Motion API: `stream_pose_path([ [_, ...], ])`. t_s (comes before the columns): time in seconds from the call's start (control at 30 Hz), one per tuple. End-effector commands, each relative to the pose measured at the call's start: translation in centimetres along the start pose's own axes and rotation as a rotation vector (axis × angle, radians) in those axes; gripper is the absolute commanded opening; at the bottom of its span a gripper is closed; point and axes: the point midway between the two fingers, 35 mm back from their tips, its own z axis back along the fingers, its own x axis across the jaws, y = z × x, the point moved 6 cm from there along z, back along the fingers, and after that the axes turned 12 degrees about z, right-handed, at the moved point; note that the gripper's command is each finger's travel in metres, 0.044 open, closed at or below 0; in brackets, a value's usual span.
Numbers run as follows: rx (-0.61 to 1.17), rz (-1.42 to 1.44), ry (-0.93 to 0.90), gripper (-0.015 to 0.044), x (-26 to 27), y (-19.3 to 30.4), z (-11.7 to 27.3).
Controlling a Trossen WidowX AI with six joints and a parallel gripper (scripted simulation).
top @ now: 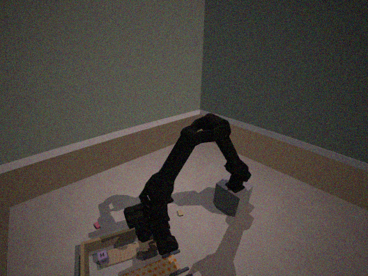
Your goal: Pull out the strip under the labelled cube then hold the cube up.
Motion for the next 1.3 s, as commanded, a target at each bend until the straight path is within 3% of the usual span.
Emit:
stream_pose_path([
  [0.0,0.004,-0.003,0.004,0.0000,0.0,0.1,-0.2],
  [1.27,0.005,-0.003,0.004,0.0000,0.3,1.4,-0.5],
])
